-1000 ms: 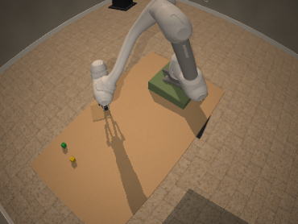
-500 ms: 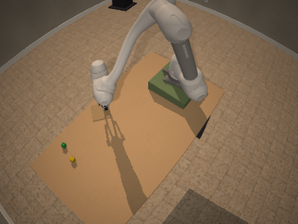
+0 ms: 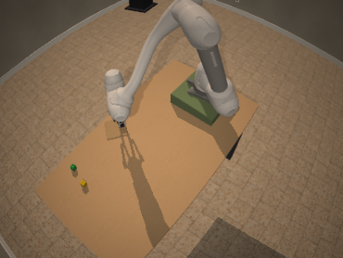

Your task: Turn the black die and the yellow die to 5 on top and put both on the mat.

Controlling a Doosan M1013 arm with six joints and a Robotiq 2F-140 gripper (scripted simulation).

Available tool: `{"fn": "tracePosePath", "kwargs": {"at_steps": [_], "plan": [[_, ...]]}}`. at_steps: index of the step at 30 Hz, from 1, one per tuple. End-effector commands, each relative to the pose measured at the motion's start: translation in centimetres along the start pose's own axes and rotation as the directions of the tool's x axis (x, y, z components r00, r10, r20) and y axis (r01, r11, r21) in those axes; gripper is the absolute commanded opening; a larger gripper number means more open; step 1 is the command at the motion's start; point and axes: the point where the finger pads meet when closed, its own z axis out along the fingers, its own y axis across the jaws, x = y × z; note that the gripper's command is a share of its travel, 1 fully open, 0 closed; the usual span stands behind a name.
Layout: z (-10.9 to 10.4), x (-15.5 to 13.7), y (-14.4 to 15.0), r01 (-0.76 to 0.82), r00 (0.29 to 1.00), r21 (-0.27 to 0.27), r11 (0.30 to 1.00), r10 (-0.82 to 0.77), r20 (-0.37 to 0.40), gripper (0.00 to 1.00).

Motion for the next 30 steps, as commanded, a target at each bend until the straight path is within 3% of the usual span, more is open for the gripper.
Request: {"fn": "tracePosePath", "kwargs": {"at_steps": [1,20,30], "plan": [[0.17,-0.42,-0.1,0.004,1.0,0.002,1.0,-0.004,0.003,0.24],[0.17,-0.42,-0.1,0.004,1.0,0.002,1.0,-0.004,0.003,0.24],[0.17,-0.42,-0.1,0.004,1.0,0.002,1.0,-0.004,0.003,0.31]]}}
